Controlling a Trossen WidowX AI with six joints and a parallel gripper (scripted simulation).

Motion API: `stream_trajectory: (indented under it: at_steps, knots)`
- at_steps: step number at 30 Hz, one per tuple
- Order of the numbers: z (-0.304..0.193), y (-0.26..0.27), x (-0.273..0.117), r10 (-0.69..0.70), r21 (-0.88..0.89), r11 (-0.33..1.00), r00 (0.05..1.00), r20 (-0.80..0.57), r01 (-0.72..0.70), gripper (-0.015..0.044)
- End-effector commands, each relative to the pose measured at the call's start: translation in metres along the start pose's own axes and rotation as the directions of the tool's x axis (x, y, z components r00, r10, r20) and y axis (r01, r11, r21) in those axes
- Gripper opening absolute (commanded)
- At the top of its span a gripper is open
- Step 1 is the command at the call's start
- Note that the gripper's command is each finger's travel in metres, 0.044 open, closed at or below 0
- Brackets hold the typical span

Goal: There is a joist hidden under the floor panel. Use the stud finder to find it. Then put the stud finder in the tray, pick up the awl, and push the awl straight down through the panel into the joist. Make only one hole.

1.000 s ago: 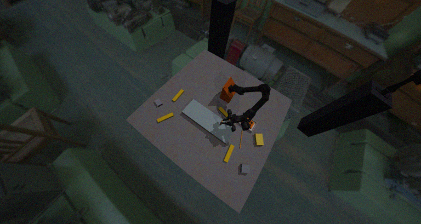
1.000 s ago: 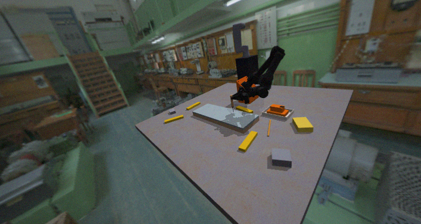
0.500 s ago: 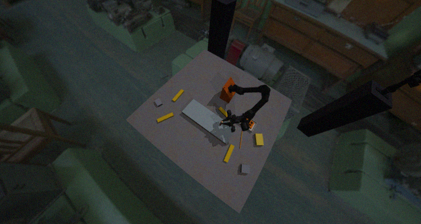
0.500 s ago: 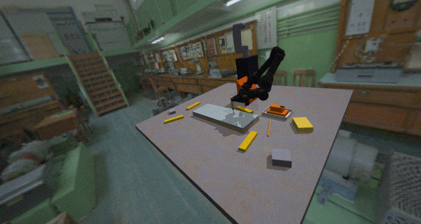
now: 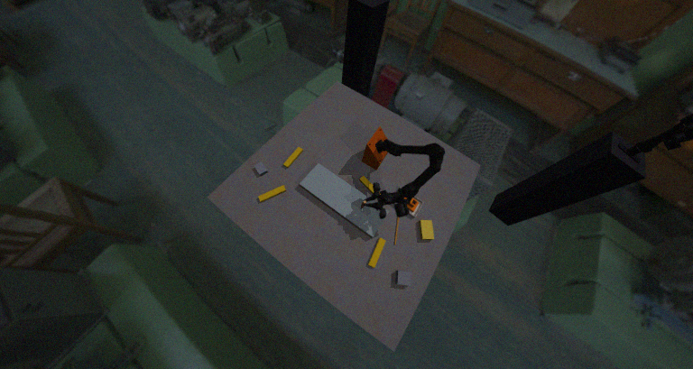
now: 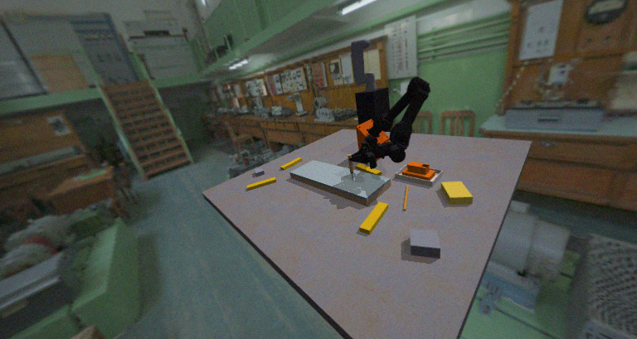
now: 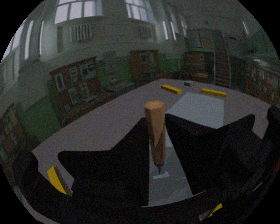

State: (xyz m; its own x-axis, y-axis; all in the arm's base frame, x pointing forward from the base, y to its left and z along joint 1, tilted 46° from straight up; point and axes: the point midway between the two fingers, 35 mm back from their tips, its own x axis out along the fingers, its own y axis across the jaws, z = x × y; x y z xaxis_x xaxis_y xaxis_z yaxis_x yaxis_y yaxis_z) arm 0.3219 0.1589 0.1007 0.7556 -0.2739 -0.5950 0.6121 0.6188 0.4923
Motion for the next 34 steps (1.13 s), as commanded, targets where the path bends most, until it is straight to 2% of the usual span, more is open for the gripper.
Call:
stream_trajectory:
  at_steps: [1,34]
  knots:
    - [-0.0066,0.0002,0.0010,0.001,0.007,1.000,1.000,0.006,-0.001,0.0000]
    - [-0.0105,-0.0003,0.0012,0.001,0.003,1.000,1.000,0.002,-0.001,0.0000]
